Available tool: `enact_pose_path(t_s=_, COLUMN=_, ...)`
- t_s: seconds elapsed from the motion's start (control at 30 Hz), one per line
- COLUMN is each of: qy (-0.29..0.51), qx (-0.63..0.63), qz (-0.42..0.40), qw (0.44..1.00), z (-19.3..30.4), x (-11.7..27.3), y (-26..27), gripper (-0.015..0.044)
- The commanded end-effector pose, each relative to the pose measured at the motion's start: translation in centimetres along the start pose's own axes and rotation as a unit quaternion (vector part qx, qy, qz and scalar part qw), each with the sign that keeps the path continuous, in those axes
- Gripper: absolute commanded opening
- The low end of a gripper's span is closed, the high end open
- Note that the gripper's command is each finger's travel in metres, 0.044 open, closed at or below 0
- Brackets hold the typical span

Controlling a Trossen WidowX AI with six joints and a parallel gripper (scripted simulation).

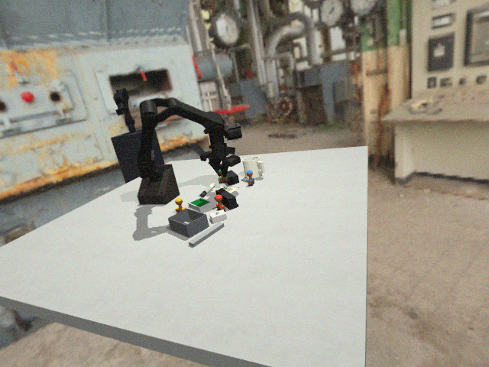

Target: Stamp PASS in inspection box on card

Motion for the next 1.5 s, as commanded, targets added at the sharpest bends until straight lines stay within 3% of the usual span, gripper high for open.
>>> enact_pose_path(t_s=0.0, qy=0.002, qx=0.0, qz=-0.001, qw=1.0, z=0.1, x=-0.4, y=0.0, gripper=0.0)
enact_pose_path(t_s=1.47, qy=0.0, qx=0.0, qz=-0.001, qw=1.0, z=0.4, x=-2.8, y=-0.2, gripper=0.0)
Point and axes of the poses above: the point midway between the two fingers, 35 mm back from their tips, its own x axis back along the fingers, its own y axis across the jaws, z = x × y, the point moved 4 cm from there along x, back along the fingers, and after that the axes turned 10 degrees about x, right-handed, at the moved point
